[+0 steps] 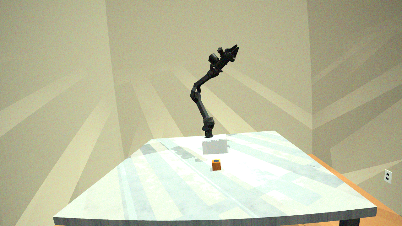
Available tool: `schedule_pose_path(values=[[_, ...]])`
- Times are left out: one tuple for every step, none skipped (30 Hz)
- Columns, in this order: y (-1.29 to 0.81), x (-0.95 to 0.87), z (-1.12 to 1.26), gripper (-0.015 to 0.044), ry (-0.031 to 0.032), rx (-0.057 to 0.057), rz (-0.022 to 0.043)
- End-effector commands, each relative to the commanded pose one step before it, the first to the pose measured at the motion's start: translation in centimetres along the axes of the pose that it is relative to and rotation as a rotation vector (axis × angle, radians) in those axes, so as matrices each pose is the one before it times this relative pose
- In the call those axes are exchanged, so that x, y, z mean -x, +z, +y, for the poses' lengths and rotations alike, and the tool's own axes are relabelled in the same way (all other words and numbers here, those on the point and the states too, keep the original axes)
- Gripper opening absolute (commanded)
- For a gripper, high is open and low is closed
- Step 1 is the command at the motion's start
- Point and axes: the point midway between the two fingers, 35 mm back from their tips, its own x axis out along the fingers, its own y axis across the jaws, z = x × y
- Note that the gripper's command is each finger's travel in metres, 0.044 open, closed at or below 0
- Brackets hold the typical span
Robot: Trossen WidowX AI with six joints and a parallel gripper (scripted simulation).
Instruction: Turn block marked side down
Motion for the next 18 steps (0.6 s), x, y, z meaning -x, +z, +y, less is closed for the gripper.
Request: schedule_pose_path(values=[[-0.022, -0.014, -0.156, 0.0426, -0.00348, -0.0004, 0.00005], [-0.062, -0.040, -0.469, 0.0440, -0.01045, -0.0013, 0.00008], [-0.093, -0.063, -0.787, 0.0440, -0.01749, -0.0023, -0.00009], [-0.094, -0.071, -0.959, 0.0440, -0.02123, -0.0030, -0.00046], [-0.073, -0.069, -0.967, 0.0440, -0.02133, -0.0033, -0.00086], [-0.467, -0.302, -1.041, 0.0440, -0.02970, 0.0096, 0.01492], [-0.478, -0.316, -1.042, 0.0440, -0.02996, 0.0098, 0.01556], [-0.475, -0.323, -1.041, 0.0440, -0.02994, 0.0096, 0.01565], [-0.473, -0.329, -1.034, 0.0440, -0.02981, 0.0094, 0.01578], [-0.471, -0.336, -1.026, 0.0440, -0.02965, 0.0092, 0.01592], [-0.374, -0.373, -1.312, 0.0440, -0.03697, 0.0084, 0.01004], [-0.437, -0.451, -1.575, 0.0440, -0.04431, 0.0097, 0.01202], [-0.440, -0.475, -1.622, 0.0440, -0.04558, 0.0096, 0.01239], [-0.371, -0.423, -1.393, 0.0440, -0.03917, 0.0079, 0.01068], [-0.294, -0.351, -1.120, 0.0440, -0.03153, 0.0061, 0.00864], [-0.239, -0.277, -0.842, 0.0440, -0.02380, 0.0048, 0.00743], [-0.317, -0.311, -0.878, 0.0440, -0.02515, 0.0060, 0.01102], [-0.401, -0.398, -1.120, 0.0440, -0.03202, 0.0074, 0.01418]])
